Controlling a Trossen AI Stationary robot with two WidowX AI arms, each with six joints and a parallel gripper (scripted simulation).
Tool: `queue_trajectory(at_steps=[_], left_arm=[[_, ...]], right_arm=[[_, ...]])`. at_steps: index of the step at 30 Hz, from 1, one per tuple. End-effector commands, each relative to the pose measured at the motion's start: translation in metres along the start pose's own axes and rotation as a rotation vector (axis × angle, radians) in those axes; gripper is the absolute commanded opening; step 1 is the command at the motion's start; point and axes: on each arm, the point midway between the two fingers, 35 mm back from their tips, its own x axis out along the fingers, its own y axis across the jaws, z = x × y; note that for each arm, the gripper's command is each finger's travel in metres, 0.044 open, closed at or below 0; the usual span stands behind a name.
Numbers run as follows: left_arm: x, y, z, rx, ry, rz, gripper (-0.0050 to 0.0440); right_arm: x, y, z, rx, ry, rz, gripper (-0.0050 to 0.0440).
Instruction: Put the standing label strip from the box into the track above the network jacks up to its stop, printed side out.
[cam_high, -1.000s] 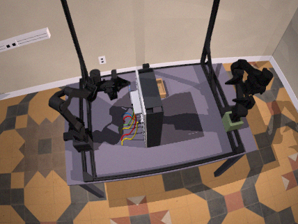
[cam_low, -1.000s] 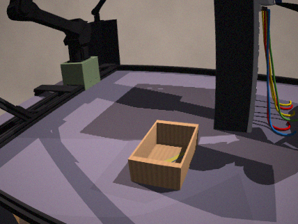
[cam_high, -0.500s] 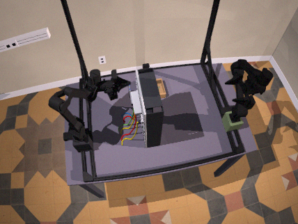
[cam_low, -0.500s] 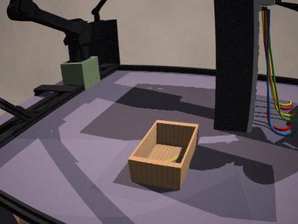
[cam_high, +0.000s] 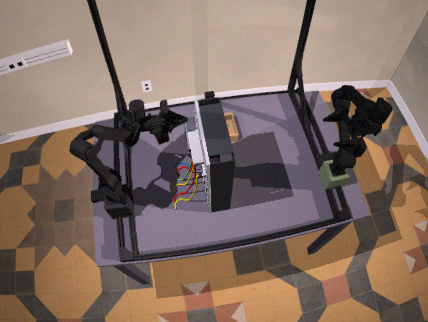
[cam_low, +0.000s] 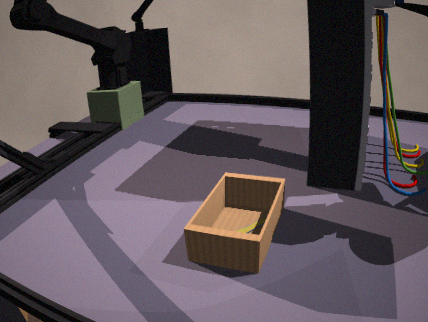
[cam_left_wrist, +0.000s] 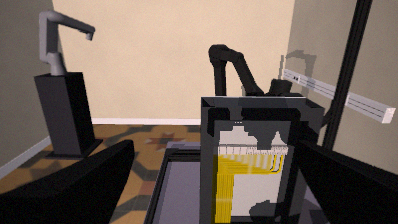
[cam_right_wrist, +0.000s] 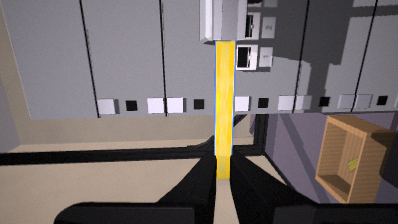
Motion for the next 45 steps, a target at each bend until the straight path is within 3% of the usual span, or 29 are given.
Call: queue_trajectory(at_steps=[1,45], left_arm=[[-0.0001,-0.0003,0.002,0.005,0.0,-0.001,0.044],[-0.0001,-0.0003,0.002,0.005,0.0,-0.001,0.044]], right_arm=[[0.0001,0.0106,-0.0027,0.024,0.003,0.02,-0.005],[-0.0003,0.0026,-0.0022,0.024,0.003,0.02,-0.005]])
